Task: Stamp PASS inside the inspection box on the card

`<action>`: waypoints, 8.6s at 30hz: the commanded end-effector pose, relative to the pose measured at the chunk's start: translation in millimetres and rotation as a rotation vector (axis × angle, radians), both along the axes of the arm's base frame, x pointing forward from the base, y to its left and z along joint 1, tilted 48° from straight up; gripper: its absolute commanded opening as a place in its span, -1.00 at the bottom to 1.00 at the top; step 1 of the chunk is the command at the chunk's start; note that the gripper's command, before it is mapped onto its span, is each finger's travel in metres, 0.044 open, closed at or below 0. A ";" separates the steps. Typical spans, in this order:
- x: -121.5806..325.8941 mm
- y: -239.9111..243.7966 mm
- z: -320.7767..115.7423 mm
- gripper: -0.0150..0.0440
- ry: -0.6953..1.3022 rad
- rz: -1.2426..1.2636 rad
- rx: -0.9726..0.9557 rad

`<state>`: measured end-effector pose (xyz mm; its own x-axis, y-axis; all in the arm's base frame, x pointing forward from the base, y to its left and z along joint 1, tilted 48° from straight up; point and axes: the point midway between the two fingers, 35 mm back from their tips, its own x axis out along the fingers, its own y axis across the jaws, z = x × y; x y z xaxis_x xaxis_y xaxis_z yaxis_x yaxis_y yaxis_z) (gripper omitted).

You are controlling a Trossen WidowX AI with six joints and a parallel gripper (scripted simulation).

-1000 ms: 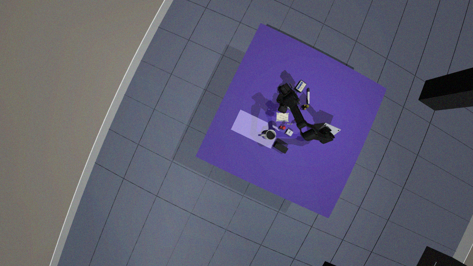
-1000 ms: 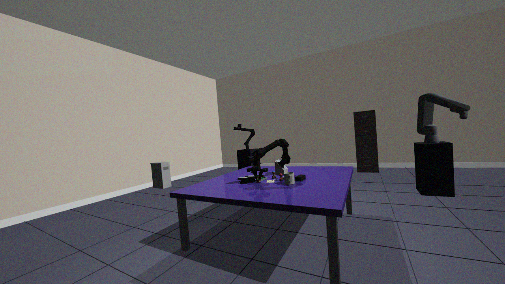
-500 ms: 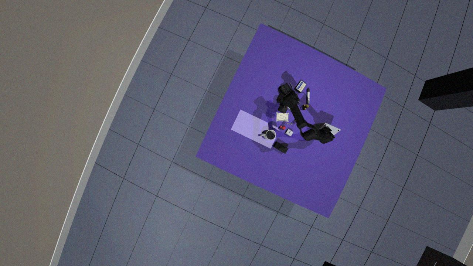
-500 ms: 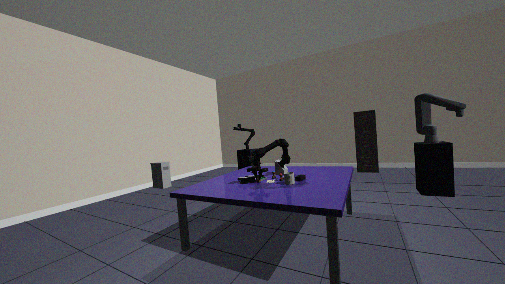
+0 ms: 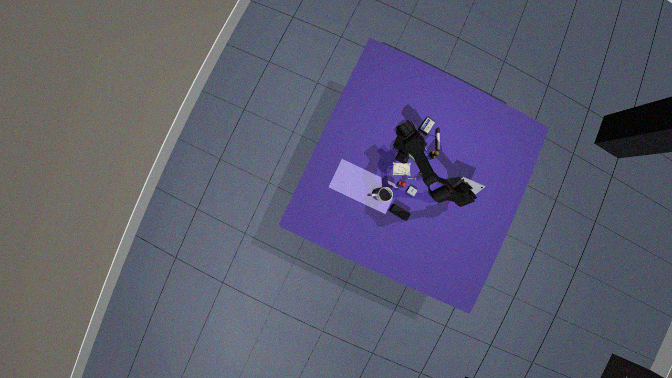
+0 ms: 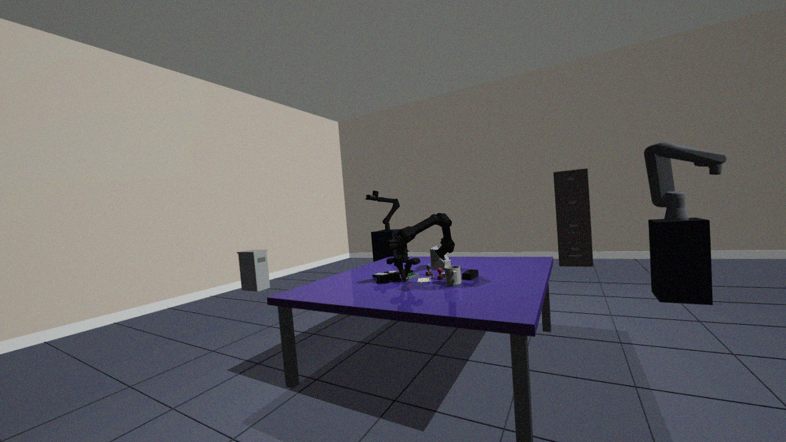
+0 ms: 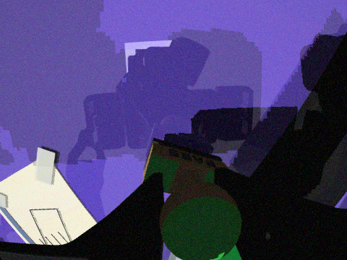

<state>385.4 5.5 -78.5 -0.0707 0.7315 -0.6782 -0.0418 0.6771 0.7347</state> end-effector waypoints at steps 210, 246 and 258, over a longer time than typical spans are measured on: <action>-94.7 -37.3 6.0 -0.49 -0.002 0.004 -0.009; -96.9 -24.7 -4.7 -0.49 -0.007 0.009 -0.007; -97.1 -22.8 -6.4 -0.49 -0.007 0.009 -0.007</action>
<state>288.6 -18.6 -84.2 -0.0737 0.7233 -0.6866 -0.0580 0.6842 0.7270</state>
